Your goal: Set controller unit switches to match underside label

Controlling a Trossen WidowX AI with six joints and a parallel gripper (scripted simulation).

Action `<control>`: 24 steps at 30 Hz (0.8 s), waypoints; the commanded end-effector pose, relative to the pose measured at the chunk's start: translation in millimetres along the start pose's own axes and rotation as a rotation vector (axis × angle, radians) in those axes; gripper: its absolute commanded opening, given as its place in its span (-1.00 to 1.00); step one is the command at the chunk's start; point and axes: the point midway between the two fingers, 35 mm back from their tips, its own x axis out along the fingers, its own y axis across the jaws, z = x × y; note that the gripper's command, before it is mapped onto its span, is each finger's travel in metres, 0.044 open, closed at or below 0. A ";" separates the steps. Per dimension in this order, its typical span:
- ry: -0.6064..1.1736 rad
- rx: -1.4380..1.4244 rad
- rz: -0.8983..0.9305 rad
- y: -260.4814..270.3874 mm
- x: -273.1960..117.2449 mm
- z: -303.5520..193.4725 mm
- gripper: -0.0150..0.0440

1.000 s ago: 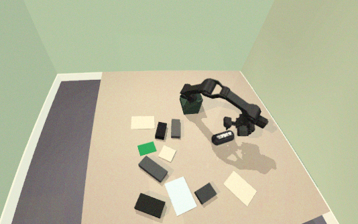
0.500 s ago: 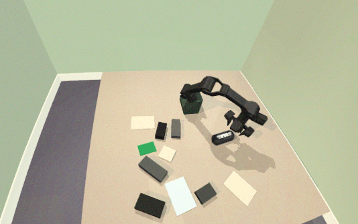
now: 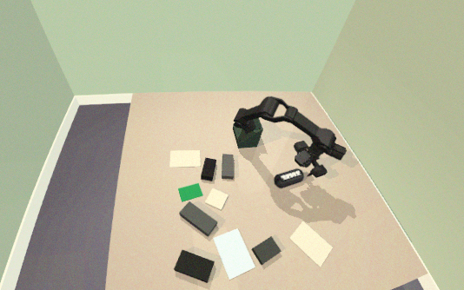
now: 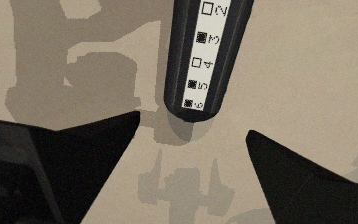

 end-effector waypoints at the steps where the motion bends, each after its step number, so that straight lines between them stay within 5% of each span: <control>1: -0.003 0.018 0.007 0.8 2.1 0.2 1.00; 24: -0.004 0.018 0.007 2.1 40.0 0.4 1.00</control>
